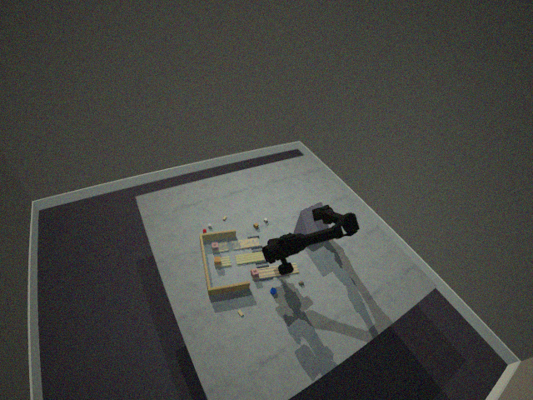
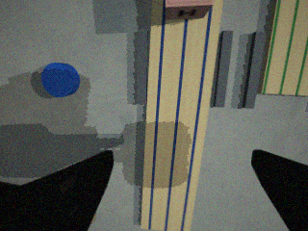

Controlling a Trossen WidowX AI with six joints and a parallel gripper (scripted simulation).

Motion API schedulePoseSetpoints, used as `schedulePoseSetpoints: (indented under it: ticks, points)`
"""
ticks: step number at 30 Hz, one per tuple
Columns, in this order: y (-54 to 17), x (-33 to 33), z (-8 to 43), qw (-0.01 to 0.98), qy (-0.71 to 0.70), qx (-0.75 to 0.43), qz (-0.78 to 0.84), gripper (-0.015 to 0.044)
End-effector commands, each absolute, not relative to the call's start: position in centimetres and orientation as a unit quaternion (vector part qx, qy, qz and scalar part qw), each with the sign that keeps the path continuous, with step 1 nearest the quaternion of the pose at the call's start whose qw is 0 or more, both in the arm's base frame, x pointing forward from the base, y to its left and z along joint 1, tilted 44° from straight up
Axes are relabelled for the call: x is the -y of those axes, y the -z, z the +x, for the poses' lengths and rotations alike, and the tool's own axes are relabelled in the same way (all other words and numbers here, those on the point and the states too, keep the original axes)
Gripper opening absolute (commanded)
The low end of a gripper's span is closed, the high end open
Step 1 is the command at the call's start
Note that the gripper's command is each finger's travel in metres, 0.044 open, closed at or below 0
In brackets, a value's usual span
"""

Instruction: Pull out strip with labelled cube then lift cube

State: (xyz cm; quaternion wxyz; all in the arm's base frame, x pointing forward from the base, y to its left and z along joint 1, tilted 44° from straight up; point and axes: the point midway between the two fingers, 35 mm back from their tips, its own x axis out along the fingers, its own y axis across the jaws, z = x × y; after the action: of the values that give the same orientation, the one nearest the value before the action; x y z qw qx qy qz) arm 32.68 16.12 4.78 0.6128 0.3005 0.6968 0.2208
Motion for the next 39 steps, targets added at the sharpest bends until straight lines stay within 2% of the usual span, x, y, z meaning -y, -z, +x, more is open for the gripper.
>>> schedulePoseSetpoints:
  ticks: [1, 23, 30, 39]
  points:
    - [-4.5, -15.9, 34.1, 0.611, -0.224, -0.698, 0.300, 0.0440]
    - [-3.3, -14.4, 43.1, 0.613, -0.224, -0.696, 0.299, 0.0440]
    - [-2.7, -15.0, 43.1, 0.613, -0.224, -0.696, 0.299, 0.0256]
    - [-1.6, -16.1, 43.1, 0.613, -0.224, -0.696, 0.299, 0.0250]
